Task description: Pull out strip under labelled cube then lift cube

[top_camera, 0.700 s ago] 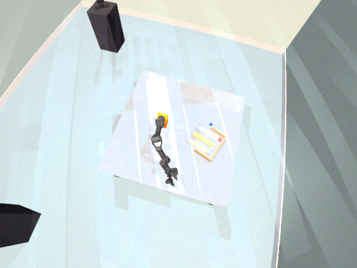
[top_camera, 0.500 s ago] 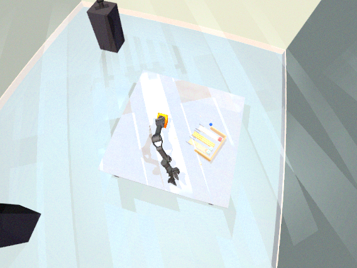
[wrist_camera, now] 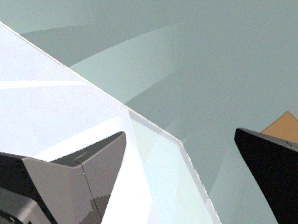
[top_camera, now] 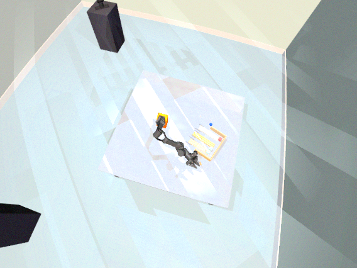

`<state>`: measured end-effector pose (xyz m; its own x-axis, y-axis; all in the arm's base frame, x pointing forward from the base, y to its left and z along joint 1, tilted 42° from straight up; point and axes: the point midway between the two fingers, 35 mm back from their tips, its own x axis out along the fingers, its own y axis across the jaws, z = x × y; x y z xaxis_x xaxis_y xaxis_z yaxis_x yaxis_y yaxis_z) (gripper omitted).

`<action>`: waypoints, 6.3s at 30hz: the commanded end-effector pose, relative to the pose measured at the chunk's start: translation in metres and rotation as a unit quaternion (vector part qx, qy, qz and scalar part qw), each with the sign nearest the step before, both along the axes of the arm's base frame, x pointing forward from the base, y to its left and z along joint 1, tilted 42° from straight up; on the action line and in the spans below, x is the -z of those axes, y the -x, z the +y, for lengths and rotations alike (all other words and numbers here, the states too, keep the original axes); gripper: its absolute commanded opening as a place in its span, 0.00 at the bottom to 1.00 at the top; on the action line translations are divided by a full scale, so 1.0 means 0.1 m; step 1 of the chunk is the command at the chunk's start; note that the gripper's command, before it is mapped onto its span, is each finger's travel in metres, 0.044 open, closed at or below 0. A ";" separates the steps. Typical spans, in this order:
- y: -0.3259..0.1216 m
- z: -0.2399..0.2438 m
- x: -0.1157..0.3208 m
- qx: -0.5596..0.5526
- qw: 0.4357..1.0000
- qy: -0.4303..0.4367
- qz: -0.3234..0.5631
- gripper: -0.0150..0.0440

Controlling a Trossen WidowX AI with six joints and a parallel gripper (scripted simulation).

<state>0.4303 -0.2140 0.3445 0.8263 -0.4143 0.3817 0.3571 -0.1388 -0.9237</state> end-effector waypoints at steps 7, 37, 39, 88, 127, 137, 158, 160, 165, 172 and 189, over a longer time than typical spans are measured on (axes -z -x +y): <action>-0.09 1.35 1.13 -0.069 0.944 -0.315 0.071 0.93; 1.17 2.67 2.44 0.002 0.863 -0.483 0.147 0.89; 1.08 2.62 2.47 0.028 0.858 -0.490 0.154 0.80; 0.67 1.18 2.92 0.434 0.679 -0.566 0.171 0.25; 0.67 0.90 3.22 0.434 0.680 -0.565 0.171 0.25; 0.67 0.90 3.22 0.434 0.680 -0.565 0.171 0.25; 0.66 0.88 3.24 0.434 0.680 -0.565 0.171 0.25; 0.66 0.88 3.24 0.434 0.680 -0.565 0.171 0.25; 0.66 0.88 3.24 0.434 0.680 -0.565 0.171 0.25; 0.75 0.90 3.27 0.435 0.680 -0.565 0.171 0.25; 1.00 0.96 3.35 0.435 0.680 -0.565 0.171 0.25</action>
<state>0.3402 -0.1185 0.0147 0.0551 -0.6741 -0.7365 0.3317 0.7081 -0.6233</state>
